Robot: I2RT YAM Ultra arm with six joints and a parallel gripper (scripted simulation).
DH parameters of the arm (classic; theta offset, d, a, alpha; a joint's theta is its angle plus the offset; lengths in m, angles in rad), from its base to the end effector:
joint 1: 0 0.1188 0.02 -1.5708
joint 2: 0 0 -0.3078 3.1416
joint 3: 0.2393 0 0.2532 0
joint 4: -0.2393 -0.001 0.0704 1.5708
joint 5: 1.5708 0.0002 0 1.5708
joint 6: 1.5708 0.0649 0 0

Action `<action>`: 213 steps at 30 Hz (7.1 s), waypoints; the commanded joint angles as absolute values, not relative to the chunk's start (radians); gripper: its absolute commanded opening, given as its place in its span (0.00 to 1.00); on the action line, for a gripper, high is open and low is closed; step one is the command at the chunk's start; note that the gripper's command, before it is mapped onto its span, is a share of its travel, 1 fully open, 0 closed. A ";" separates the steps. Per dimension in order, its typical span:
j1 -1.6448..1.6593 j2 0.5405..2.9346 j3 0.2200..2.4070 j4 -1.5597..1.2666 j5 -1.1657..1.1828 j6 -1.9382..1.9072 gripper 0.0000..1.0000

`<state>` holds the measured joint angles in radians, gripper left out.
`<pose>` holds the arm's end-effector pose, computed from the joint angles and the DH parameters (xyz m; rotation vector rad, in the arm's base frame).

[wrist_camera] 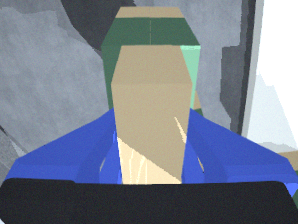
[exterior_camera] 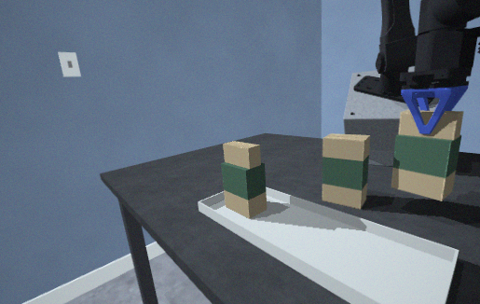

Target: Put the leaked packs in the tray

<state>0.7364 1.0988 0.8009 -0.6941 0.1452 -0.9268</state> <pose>0.1585 0.1323 0.2653 -1.8597 1.7706 -0.2585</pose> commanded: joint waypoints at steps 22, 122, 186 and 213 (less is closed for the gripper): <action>0.745 1.063 0.842 -0.715 0.143 -0.919 0.26; 0.466 1.680 1.759 -1.013 -0.015 -1.150 0.26; 0.471 1.742 1.684 -0.861 -0.014 -1.148 0.26; 0.471 1.742 1.684 -0.863 -0.014 -1.148 0.79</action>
